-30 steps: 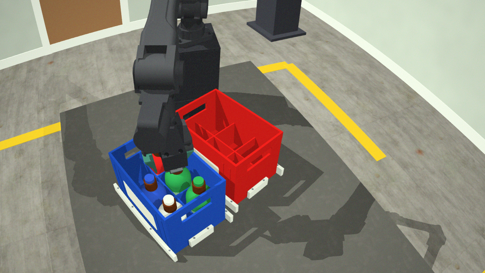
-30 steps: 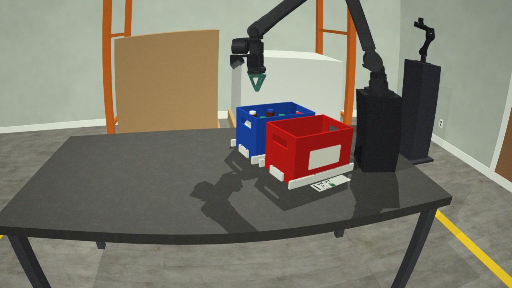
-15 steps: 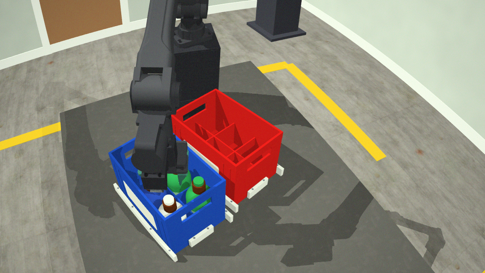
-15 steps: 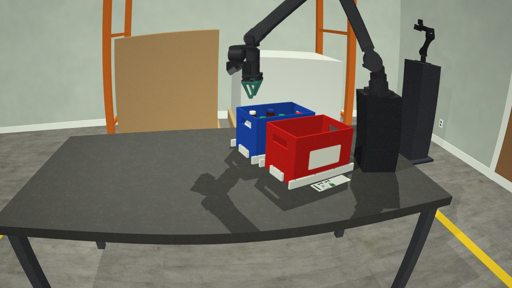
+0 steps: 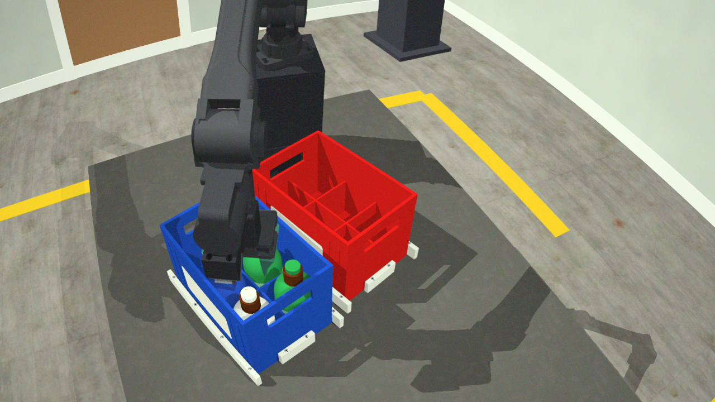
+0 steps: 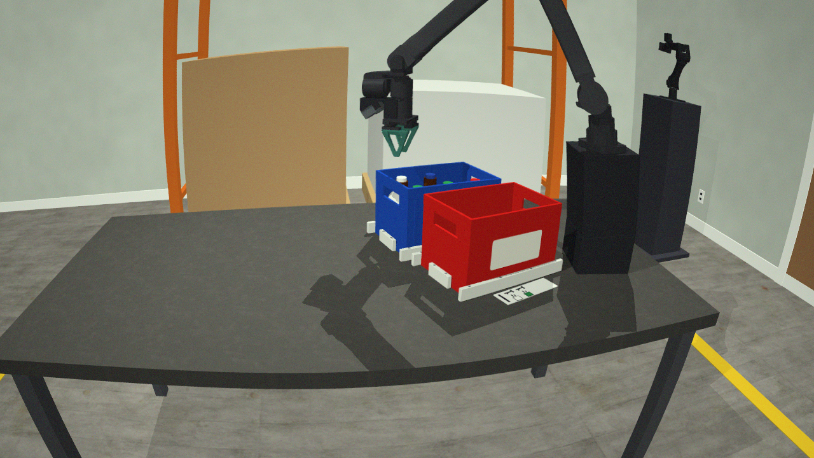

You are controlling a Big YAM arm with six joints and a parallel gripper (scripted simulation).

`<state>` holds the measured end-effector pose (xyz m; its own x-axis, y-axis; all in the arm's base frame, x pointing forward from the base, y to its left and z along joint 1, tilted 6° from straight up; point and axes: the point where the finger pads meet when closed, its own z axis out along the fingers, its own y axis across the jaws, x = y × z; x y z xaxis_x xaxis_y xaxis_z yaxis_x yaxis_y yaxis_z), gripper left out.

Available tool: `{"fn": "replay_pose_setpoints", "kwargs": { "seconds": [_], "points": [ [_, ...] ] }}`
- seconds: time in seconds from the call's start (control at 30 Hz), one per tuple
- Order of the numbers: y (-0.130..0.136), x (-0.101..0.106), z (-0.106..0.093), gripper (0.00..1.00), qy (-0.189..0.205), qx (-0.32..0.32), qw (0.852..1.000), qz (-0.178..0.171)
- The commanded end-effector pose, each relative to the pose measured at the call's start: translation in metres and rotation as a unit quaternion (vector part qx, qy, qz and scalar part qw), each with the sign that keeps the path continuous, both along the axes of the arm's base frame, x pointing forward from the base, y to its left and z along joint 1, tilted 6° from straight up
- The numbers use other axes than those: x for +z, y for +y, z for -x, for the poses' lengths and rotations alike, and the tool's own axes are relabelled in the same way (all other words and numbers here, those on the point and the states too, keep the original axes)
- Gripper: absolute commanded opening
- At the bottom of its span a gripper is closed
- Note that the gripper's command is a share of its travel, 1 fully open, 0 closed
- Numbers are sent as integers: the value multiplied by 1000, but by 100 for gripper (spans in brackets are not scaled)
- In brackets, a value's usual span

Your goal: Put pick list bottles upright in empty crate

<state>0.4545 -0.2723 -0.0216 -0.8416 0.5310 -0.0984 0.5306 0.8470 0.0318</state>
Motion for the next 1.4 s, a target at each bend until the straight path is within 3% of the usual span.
{"fn": "replay_pose_setpoints", "kwargs": {
  "seconds": [0.0,0.67,0.77,1.37],
  "points": [
    [-14,19,-3,61,-20,-13,1000,14],
    [-14,17,0,61,-18,-8,1000,13],
    [-11,-6,4,61,-4,-9,1000,4],
    [-12,-25,1,61,-5,-11,1000,4]
  ]
}}
